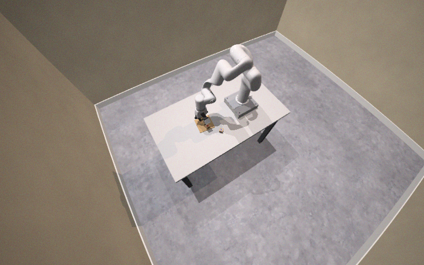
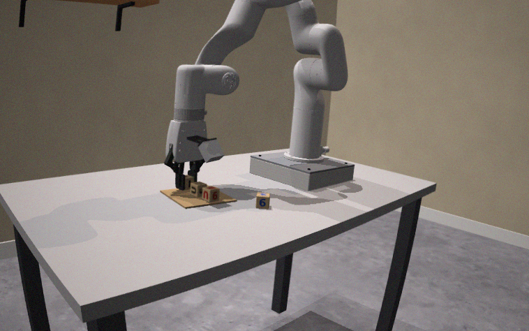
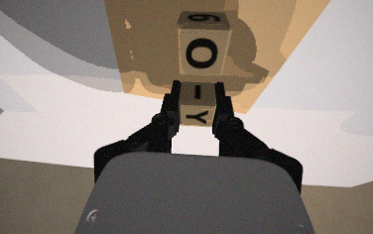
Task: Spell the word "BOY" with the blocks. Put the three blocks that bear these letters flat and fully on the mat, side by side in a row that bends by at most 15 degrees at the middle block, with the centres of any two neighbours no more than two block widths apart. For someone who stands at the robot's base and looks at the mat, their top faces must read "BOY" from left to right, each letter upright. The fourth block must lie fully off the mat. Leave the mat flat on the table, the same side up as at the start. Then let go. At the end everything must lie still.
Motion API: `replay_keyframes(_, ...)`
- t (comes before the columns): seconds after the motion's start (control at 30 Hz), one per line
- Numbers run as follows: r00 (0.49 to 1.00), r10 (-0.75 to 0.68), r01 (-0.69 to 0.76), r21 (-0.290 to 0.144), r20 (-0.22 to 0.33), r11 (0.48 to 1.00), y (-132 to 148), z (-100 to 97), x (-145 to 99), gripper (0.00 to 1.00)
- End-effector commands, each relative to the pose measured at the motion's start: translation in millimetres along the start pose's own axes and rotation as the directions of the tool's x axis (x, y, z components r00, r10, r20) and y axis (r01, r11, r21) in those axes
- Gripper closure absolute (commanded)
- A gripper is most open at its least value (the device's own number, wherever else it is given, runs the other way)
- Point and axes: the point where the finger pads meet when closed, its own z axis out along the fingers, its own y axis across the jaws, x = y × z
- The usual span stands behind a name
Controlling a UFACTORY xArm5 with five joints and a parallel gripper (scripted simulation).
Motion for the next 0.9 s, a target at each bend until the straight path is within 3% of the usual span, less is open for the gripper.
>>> replay_keyframes(0.0, 1.0, 0.0, 0.0, -0.003, 0.0, 1.0, 1.3, -0.4, -0.2, 0.73)
replay_keyframes(0.87, 1.0, 0.0, 0.0, -0.003, 0.0, 1.0, 1.2, 3.5, -0.3, 0.73)
